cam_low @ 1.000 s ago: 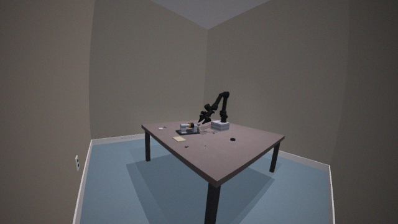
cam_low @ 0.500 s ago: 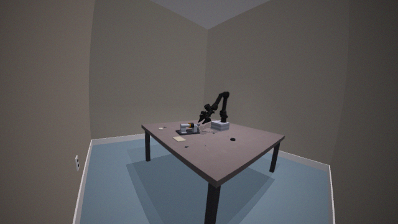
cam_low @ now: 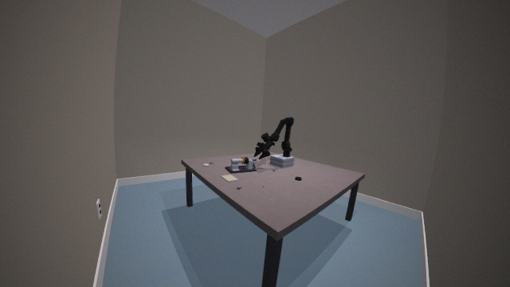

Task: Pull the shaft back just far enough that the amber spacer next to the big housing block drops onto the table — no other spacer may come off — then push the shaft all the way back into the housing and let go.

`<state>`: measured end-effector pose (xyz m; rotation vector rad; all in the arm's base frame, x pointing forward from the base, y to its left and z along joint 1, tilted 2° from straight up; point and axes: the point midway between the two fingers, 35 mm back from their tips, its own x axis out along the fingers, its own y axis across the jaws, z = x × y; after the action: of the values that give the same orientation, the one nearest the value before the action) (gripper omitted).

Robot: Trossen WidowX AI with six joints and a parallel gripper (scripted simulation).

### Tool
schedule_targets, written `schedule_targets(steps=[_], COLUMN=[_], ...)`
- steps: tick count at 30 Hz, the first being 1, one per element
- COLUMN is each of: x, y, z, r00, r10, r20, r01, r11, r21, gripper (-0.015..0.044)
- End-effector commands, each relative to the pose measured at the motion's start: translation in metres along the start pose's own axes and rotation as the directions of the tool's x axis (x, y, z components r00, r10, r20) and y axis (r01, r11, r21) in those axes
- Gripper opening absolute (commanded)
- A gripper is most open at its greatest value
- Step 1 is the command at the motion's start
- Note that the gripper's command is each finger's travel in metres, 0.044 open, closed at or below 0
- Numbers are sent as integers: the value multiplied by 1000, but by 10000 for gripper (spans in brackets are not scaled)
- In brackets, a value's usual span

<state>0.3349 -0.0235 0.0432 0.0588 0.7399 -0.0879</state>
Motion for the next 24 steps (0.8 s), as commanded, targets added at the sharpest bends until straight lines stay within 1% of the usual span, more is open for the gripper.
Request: schedule_targets(steps=[1, 14, 24], x=[1, 1, 15], y=[1, 1, 1], z=[1, 1, 2], r00=[1000, 1000, 1000], r10=[5, 5, 5], r20=[1, 1, 2], r01=[-5, -5, -5], r11=[1000, 1000, 1000], r21=[-4, -4, -3], gripper=[440, 440, 440])
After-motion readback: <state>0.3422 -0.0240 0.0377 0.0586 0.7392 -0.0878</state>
